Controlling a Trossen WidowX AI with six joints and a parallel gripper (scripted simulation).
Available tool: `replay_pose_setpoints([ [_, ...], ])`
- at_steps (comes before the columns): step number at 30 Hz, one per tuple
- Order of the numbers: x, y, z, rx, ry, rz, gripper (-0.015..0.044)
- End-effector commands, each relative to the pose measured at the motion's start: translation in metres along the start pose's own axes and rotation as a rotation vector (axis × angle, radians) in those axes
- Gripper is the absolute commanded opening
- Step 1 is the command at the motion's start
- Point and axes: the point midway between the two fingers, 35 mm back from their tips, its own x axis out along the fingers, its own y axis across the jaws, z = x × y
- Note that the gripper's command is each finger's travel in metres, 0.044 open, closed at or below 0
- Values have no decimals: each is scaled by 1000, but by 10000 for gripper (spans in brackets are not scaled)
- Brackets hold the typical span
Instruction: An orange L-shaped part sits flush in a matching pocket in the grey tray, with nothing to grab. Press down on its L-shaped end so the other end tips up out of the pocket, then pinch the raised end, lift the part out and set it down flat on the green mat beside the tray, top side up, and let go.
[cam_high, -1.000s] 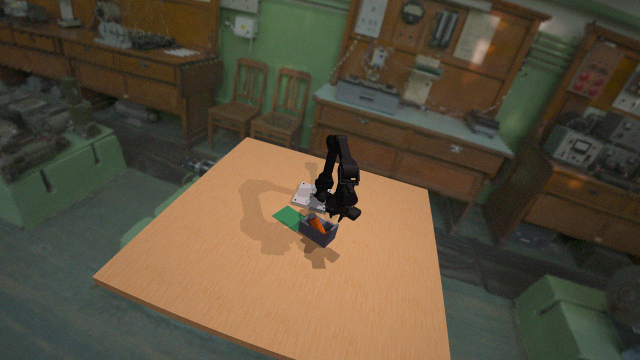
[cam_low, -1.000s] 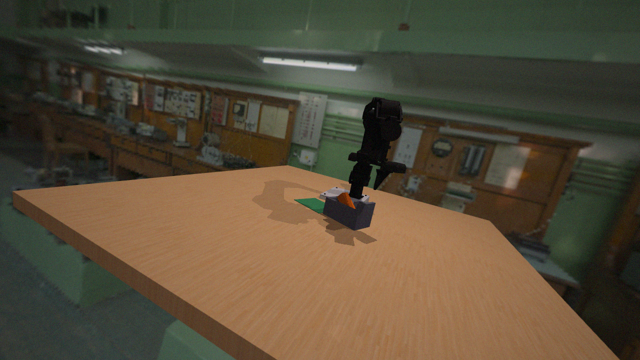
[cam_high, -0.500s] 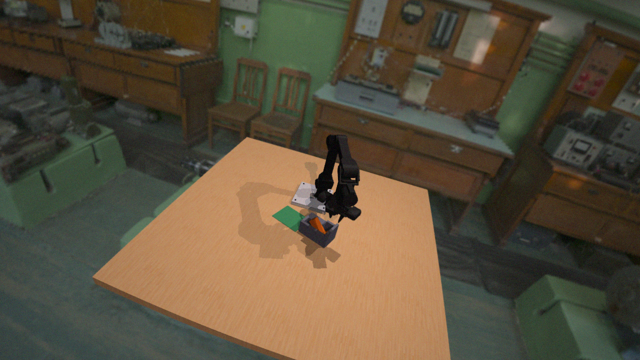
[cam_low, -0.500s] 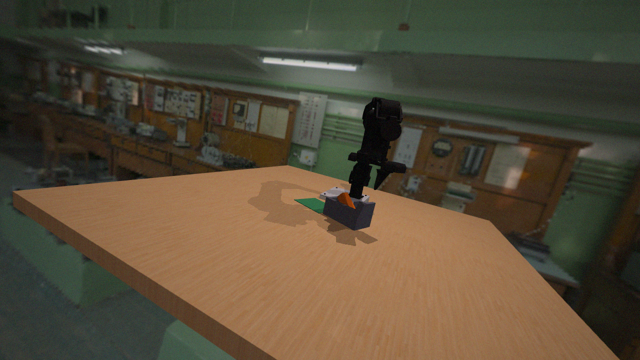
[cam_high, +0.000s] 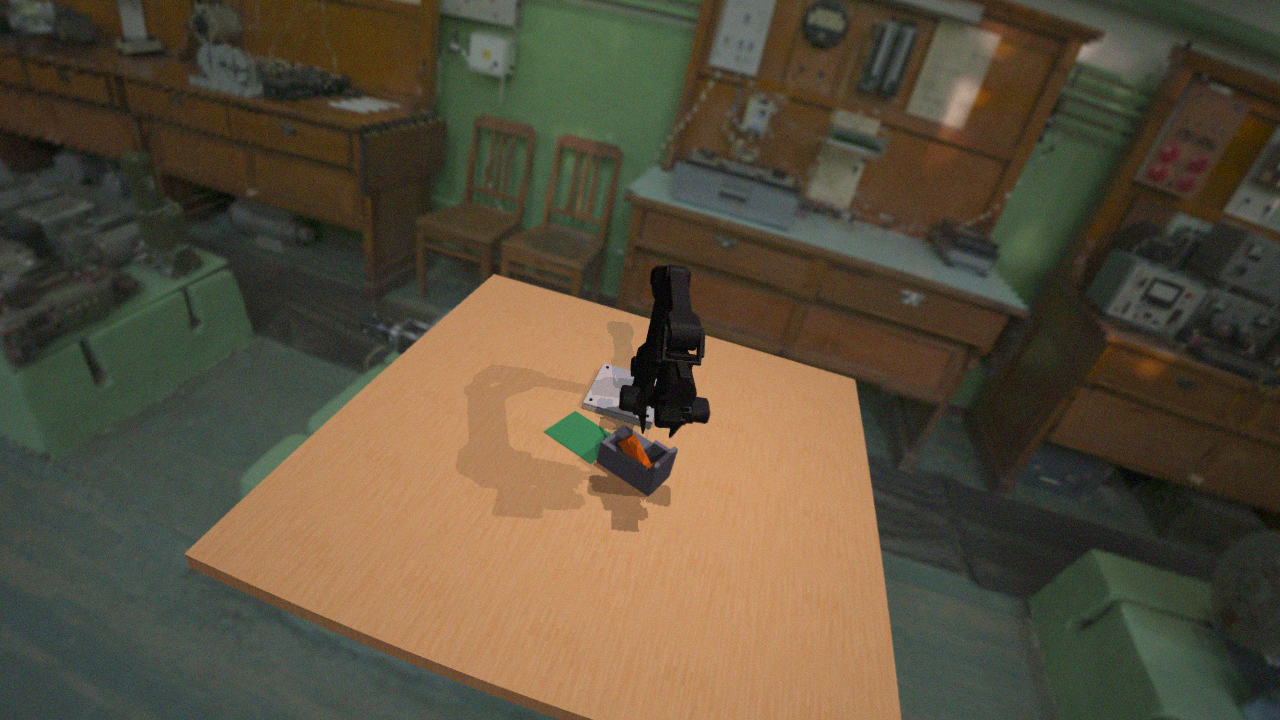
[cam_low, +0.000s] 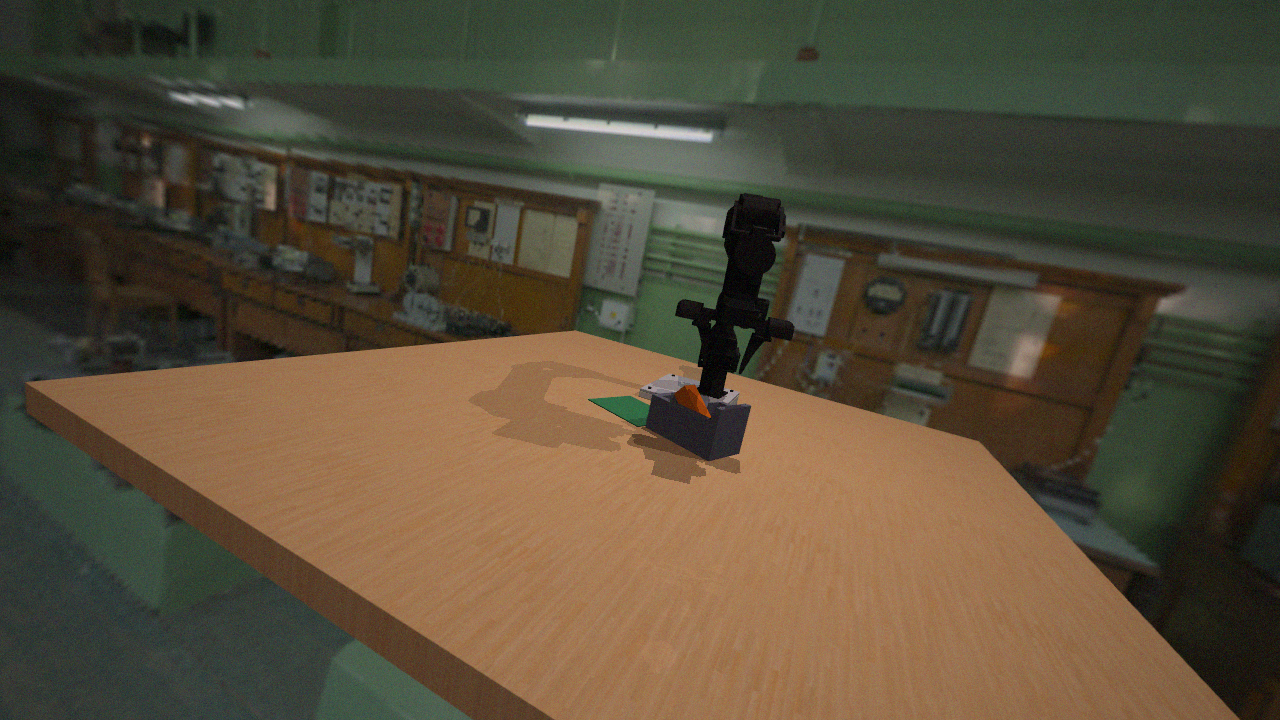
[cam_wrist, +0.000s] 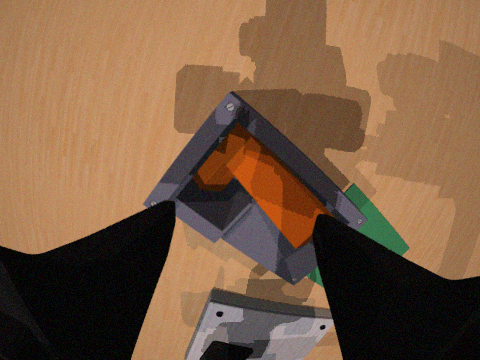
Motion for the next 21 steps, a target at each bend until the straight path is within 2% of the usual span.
replay_pose_setpoints([
  [1,-1,-30,-19,-678,15,2,280],
  [7,-1,-41,-27,-963,20,5,280],
  [21,-1,-41,-27,-971,20,5,280],
])
